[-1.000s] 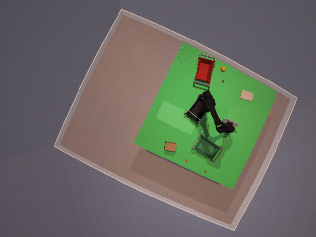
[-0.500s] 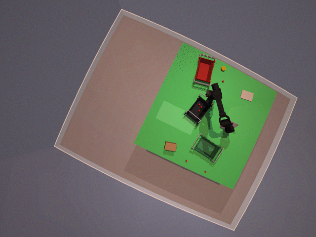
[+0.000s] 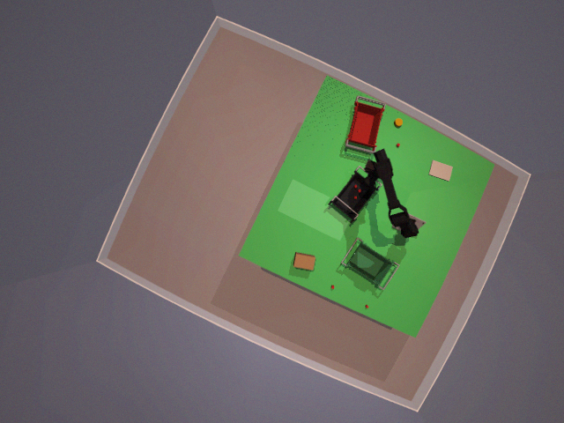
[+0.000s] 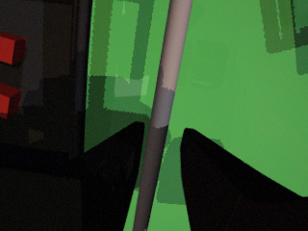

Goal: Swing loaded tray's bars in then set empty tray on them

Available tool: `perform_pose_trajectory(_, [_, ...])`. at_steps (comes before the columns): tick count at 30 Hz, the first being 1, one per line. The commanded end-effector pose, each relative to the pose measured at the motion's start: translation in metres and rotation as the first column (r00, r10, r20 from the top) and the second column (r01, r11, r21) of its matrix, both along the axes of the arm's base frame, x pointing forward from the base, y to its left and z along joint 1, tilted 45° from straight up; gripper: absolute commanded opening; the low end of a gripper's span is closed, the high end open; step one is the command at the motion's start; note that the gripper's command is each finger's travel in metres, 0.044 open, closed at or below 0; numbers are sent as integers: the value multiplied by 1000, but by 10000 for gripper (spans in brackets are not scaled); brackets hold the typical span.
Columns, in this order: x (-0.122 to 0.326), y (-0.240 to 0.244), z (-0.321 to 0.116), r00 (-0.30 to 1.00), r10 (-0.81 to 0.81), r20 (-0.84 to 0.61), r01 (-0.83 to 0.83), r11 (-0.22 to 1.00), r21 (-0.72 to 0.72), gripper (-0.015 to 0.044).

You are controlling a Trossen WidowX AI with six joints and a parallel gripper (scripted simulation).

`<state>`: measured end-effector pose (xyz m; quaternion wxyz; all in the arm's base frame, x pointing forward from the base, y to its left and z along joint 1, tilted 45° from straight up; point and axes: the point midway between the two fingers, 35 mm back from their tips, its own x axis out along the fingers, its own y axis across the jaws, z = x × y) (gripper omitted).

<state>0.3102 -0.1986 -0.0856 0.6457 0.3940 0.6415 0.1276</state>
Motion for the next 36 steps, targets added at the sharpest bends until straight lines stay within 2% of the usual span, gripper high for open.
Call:
perform_pose_trajectory(1, [1,14,-12,1000,-1,-9,2,1000,12,83])
perform_pose_trajectory(9, [2,24,-22,1000,-1,-8,1,1000,13,83])
perform_pose_trajectory(21, [7,19,21,1000,-1,-9,1,1000,14,83])
perform_pose_trajectory(36, [26,64,39,1000,-1,-8,1,1000,18,83])
